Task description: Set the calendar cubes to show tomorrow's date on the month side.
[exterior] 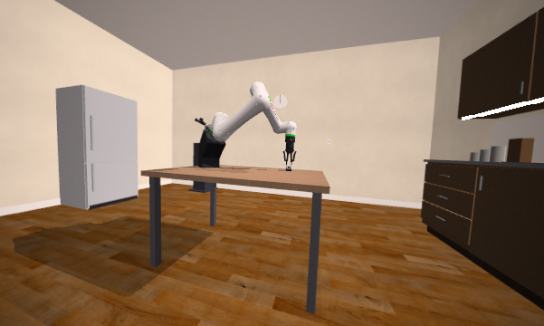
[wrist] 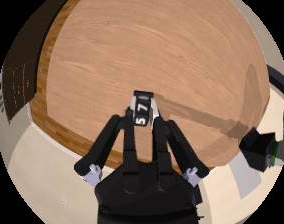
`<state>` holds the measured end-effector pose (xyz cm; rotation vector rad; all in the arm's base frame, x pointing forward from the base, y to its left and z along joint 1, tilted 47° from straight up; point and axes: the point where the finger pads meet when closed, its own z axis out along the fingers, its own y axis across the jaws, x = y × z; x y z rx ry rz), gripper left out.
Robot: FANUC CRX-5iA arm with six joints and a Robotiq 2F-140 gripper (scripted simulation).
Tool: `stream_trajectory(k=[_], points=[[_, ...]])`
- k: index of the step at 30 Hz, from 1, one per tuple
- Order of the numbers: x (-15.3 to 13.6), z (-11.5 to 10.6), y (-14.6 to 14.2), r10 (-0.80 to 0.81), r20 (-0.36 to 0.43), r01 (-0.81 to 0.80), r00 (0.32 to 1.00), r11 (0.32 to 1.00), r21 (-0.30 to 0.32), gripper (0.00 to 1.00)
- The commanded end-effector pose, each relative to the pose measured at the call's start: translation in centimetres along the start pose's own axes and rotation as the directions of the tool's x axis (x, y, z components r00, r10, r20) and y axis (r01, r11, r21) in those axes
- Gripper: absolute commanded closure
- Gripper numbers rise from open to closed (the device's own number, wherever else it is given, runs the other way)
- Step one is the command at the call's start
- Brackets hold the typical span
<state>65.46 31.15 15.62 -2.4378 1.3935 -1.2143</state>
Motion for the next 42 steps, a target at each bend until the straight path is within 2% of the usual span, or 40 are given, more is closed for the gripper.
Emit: stream_trajectory(k=[1,9,24,37,42], points=[[0.0,0.0,0.0,0.0,0.0,0.0,1.0,1.0,0.0,0.76],[0.0,0.0,0.0,0.0,0.0,0.0,1.0,1.0,0.0,0.76],[0.0,0.0,0.0,0.0,0.0,0.0,1.0,1.0,0.0,0.65],[0.0,-0.1,0.0,0.0,0.0,0.0,1.0,1.0,0.0,0.65],[0.0,-1.1,0.0,0.0,0.0,0.0,1.0,1.0,0.0,0.65]])
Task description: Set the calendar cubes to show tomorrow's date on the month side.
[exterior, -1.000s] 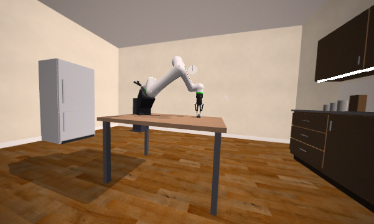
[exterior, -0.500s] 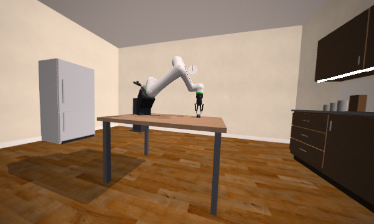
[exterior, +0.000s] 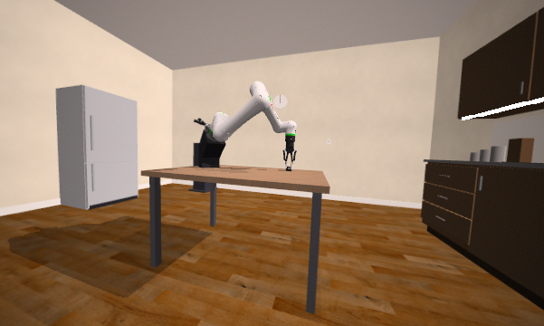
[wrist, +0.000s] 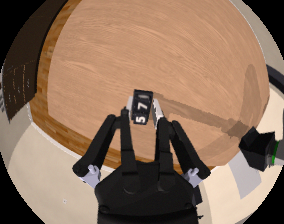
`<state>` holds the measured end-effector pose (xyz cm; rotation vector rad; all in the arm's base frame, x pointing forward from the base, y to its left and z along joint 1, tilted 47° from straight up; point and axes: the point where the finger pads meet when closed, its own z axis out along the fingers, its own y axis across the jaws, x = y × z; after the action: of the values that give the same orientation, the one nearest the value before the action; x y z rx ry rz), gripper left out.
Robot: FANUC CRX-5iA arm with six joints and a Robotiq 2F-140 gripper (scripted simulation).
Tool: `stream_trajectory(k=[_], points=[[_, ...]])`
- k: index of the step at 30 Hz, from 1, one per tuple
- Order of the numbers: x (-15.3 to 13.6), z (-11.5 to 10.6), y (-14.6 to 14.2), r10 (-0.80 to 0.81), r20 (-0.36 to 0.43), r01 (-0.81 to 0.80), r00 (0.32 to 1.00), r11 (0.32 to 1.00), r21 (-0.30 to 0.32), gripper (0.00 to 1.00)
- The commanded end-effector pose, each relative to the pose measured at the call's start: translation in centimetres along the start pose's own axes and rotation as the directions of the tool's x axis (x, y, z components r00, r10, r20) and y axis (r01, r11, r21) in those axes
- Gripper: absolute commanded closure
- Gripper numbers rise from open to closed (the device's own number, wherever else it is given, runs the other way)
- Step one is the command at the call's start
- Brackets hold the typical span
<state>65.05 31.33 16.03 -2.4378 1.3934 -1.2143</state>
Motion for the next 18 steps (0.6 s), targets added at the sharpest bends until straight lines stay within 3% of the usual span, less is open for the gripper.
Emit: stream_trajectory(k=[1,9,18], points=[[0.0,-0.9,0.0,0.0,0.0,0.0,1.0,1.0,0.0,0.65],[0.0,-5.0,0.0,0.0,0.0,0.0,1.0,1.0,0.0,0.65],[0.0,-7.9,0.0,0.0,0.0,0.0,1.0,1.0,0.0,0.65]])
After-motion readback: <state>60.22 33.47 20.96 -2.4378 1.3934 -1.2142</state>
